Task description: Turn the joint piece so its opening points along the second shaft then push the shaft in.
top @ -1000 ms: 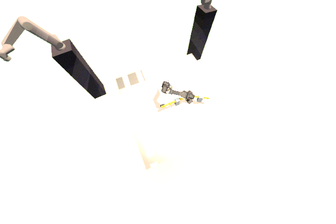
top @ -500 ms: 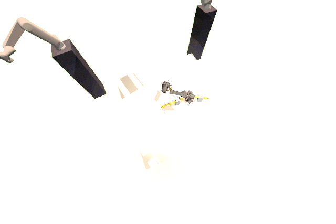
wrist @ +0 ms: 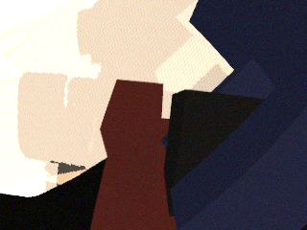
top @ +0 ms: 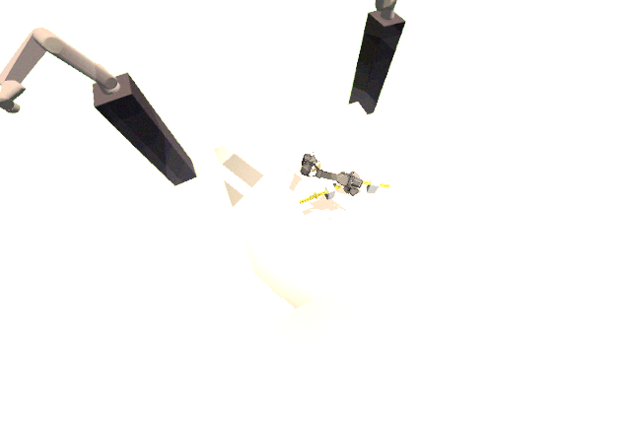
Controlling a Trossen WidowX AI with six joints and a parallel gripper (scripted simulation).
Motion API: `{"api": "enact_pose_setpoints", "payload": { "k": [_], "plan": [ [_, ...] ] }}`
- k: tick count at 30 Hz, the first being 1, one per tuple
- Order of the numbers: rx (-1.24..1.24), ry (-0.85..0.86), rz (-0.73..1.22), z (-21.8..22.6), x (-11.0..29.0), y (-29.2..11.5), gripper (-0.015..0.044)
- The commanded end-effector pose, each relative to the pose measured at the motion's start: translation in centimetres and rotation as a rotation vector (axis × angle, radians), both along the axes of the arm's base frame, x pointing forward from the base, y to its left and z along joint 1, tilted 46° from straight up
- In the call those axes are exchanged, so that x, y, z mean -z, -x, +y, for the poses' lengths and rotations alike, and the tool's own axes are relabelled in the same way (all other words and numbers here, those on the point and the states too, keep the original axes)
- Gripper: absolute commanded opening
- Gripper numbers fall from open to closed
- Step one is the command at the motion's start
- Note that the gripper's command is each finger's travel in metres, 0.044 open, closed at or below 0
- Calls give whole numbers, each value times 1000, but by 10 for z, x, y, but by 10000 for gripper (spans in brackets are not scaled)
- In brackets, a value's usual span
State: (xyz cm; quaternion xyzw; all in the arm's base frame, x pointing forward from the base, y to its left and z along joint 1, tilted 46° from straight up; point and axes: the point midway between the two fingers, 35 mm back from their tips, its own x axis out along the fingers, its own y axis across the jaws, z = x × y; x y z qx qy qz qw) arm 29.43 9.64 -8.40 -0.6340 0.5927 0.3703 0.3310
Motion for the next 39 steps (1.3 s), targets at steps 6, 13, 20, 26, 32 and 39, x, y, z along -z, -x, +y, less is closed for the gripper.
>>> {"api": "enact_pose_setpoints", "payload": {
  "k": [6,13,20,26,32,39],
  "plan": [
    [-4,6,3,-1,1,0,182],
    [0,0,0,0,0,0,147],
    [0,0,0,0,0,0,94],
    [0,0,0,0,0,0,0],
    [4,28,-5,0,-1,0,0],
    [14,136,-27,1,-7,1,0]
  ]
}}
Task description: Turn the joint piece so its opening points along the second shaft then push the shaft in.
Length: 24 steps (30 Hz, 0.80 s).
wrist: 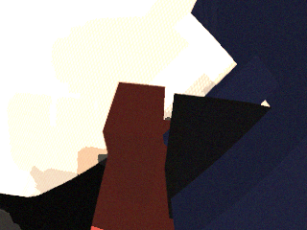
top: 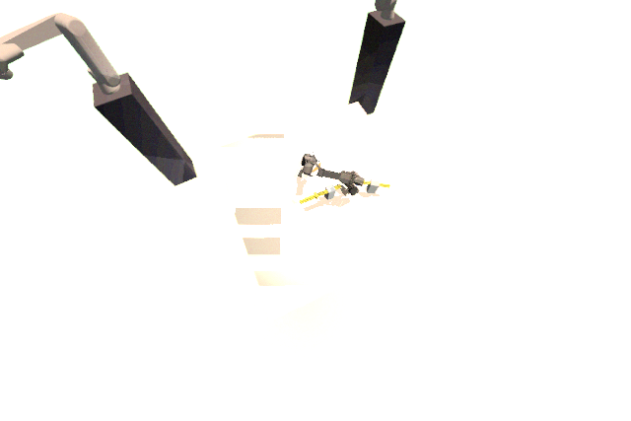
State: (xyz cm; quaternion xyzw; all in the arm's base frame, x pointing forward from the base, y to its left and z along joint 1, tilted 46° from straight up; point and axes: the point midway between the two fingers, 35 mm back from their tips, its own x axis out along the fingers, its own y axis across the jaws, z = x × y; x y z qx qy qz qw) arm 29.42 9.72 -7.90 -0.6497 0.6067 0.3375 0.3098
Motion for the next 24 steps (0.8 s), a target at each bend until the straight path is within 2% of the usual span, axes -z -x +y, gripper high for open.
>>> {"api": "enact_pose_setpoints", "payload": {
  "k": [1,20,24],
  "plan": [
    [10,64,-12,0,-3,1,0],
    [39,335,-56,6,-20,4,0],
    [39,341,-57,6,-21,4,0]
  ]
}}
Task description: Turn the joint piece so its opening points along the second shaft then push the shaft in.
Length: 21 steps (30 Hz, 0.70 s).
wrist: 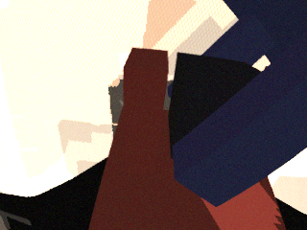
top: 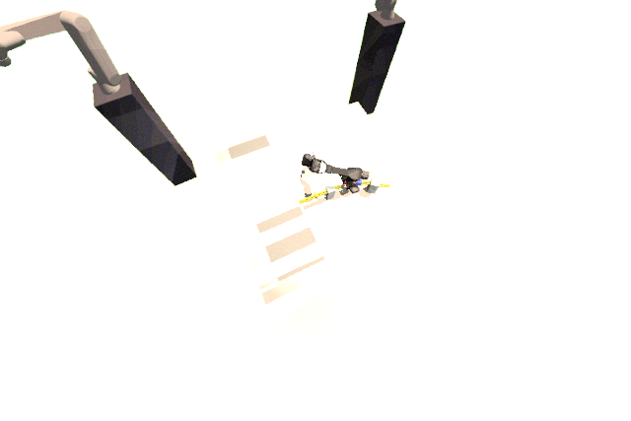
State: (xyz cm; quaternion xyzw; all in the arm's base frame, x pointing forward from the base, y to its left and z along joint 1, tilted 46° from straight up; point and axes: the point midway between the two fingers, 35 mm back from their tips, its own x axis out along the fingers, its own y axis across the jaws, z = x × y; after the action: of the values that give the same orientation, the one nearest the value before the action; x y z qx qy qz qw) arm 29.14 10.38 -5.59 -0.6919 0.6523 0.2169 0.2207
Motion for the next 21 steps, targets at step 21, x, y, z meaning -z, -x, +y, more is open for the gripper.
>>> {"api": "enact_pose_setpoints", "payload": {
  "k": [21],
  "plan": [
    [10,59,-15,3,-6,1,0]
  ]
}}
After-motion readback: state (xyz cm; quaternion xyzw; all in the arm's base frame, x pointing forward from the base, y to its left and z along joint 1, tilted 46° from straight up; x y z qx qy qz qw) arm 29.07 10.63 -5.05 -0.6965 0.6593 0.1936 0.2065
